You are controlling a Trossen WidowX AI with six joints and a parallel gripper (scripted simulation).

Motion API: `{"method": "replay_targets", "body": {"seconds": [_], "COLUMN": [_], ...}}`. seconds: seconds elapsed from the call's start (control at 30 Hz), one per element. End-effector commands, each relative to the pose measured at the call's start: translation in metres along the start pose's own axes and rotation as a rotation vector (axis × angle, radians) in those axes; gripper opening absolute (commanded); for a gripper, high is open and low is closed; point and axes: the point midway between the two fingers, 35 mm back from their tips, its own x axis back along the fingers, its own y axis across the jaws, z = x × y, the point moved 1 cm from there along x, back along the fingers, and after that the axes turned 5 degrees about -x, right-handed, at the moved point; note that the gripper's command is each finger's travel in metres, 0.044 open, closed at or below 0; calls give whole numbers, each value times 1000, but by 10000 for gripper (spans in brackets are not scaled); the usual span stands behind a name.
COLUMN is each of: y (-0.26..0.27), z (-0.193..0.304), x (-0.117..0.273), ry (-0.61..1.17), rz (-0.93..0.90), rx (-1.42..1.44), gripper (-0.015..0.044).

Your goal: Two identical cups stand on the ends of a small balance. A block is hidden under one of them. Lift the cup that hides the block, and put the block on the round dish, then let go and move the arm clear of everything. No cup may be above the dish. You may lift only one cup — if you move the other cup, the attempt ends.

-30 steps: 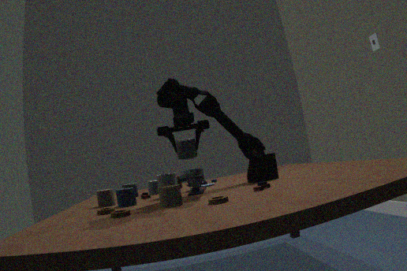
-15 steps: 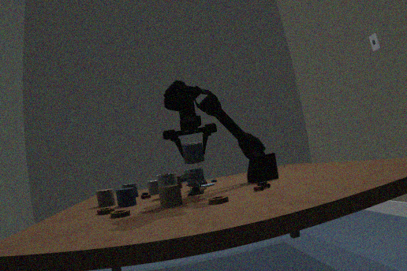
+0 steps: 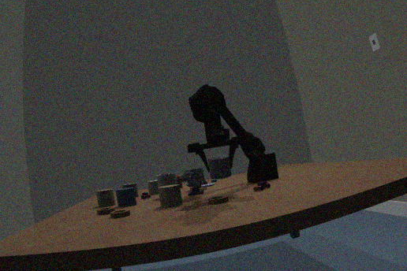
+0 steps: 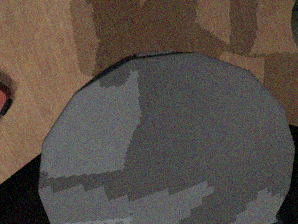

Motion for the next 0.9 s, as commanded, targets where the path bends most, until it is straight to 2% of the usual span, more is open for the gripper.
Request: {"method": "replay_targets", "body": {"seconds": [0.0, 0.17, 0.4, 0.87], "y": [15, 15, 15, 15], "z": [-5, -5, -4, -4], "x": [-11, -16, -48, -64], "ry": [0, 0, 1, 2], "rz": [-3, -3, -2, -2], "rx": [-1, -1, -1, -2], "gripper": [0, 0, 0, 0]}}
